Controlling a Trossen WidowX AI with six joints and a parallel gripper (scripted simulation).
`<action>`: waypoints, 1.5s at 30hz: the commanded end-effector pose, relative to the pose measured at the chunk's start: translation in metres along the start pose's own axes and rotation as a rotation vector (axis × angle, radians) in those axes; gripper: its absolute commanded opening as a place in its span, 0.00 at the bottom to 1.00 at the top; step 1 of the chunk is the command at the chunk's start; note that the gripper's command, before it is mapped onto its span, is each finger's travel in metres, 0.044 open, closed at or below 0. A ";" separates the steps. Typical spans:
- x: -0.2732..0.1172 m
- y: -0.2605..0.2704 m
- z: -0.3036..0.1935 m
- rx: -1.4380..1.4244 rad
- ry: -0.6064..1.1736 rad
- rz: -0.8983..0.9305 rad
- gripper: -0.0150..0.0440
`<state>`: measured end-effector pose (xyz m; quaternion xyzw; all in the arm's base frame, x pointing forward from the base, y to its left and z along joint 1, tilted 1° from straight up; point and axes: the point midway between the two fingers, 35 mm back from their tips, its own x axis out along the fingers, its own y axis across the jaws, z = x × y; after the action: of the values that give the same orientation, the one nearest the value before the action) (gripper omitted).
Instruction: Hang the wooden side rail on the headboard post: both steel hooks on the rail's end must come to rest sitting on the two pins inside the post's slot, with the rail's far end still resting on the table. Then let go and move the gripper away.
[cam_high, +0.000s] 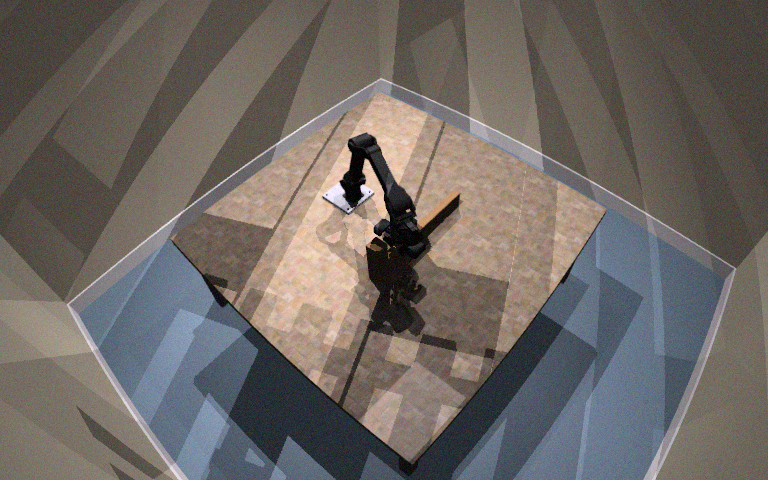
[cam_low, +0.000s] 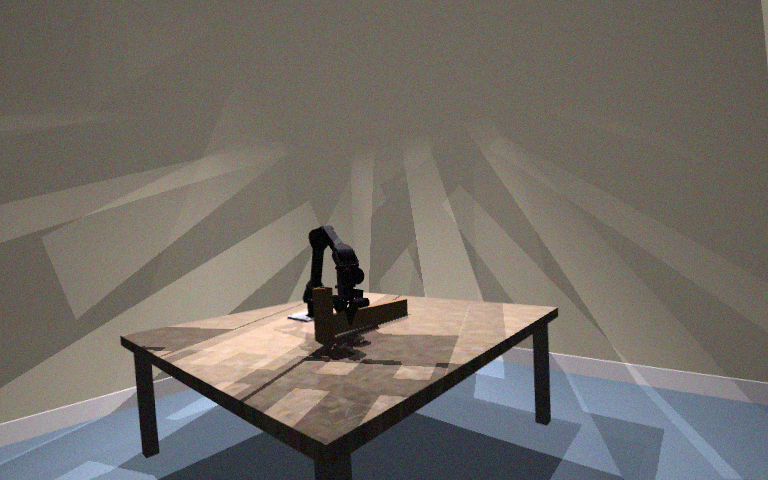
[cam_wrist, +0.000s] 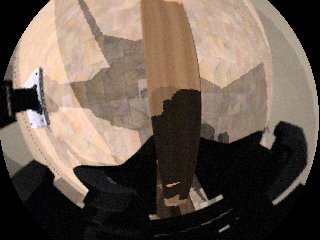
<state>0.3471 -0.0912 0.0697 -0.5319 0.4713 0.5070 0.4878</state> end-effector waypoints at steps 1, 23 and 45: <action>0.001 -0.001 -0.001 0.001 0.004 -0.001 0.25; 0.001 0.000 0.000 0.000 0.000 0.001 0.74; -0.039 0.000 0.000 0.001 0.004 -0.001 1.00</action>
<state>0.3447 -0.0901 0.1045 -0.5299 0.4722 0.5095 0.4864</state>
